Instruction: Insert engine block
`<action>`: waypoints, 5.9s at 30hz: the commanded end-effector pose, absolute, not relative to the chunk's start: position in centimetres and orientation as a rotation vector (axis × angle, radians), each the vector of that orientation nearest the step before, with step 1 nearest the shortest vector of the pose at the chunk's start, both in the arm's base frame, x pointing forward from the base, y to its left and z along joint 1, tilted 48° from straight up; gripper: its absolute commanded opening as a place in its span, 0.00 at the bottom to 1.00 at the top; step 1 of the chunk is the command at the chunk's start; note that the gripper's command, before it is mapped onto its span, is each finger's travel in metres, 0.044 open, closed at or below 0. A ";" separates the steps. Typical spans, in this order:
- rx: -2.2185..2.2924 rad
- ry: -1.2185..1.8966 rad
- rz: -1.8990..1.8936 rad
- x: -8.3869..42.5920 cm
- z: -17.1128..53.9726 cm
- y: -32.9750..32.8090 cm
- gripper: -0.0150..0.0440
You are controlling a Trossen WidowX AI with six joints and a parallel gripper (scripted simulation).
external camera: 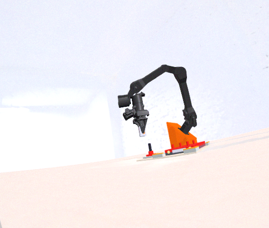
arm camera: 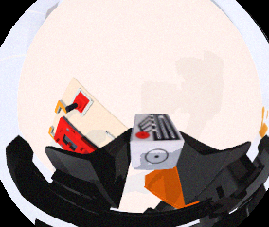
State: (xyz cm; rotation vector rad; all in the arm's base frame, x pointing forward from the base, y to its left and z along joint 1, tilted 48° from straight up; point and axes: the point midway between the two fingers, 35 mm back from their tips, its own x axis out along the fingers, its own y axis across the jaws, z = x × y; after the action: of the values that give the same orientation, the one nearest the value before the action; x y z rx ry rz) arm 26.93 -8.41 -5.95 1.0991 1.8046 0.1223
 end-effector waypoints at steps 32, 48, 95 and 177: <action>0.985 1.158 -0.252 25.0 -6.3 -6.0 0.25; 0.987 1.158 -0.251 24.6 -8.4 -3.6 0.25; 0.985 1.143 -0.252 24.2 -12.5 0.9 0.88; 1.963 1.294 -1.203 23.6 -10.8 -1.4 1.00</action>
State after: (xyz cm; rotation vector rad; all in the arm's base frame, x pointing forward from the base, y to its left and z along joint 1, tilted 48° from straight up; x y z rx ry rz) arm 23.35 -1.27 -10.79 1.9085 1.2998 -1.1348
